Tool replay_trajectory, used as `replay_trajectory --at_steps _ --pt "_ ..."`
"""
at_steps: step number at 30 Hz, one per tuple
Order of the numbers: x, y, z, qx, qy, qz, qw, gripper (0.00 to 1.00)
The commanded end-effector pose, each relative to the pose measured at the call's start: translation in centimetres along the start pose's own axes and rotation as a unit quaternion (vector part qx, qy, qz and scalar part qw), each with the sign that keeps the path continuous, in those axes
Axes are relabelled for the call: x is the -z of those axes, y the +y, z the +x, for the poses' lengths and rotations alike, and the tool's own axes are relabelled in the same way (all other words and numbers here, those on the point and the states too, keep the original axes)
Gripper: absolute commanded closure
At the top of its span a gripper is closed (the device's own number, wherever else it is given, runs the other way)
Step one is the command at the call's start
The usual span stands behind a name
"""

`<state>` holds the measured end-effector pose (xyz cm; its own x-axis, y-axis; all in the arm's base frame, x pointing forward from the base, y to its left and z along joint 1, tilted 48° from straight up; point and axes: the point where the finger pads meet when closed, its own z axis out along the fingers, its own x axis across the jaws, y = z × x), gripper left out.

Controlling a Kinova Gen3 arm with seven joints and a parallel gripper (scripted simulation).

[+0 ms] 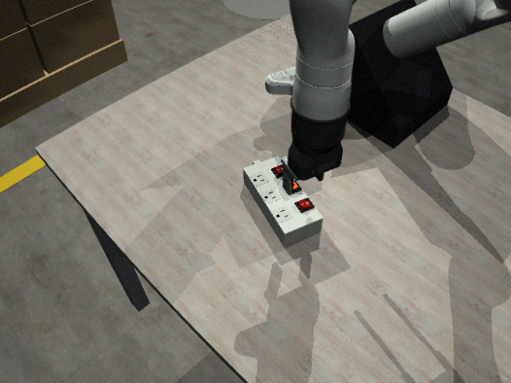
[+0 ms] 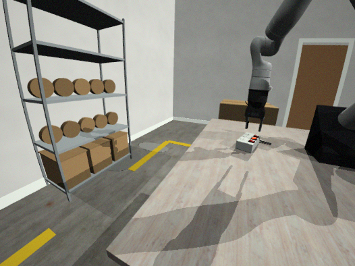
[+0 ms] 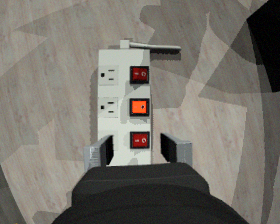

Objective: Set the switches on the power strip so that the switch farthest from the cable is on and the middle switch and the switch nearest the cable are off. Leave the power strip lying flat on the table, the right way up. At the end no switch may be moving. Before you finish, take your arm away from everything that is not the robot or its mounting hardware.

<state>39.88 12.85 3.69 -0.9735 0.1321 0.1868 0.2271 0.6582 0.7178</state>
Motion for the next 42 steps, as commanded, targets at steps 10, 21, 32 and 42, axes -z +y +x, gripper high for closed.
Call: replay_trajectory --at_steps 10,21,32,42 --pt "-0.18 0.3 0.03 -0.018 0.0 0.0 1.0 0.0" --pt "-0.19 0.32 0.04 -0.019 0.0 0.0 1.0 1.0" --pt "-0.19 0.32 0.04 -0.019 0.0 0.0 1.0 1.0" --pt "-0.19 0.32 0.04 -0.019 0.0 0.0 1.0 1.0"
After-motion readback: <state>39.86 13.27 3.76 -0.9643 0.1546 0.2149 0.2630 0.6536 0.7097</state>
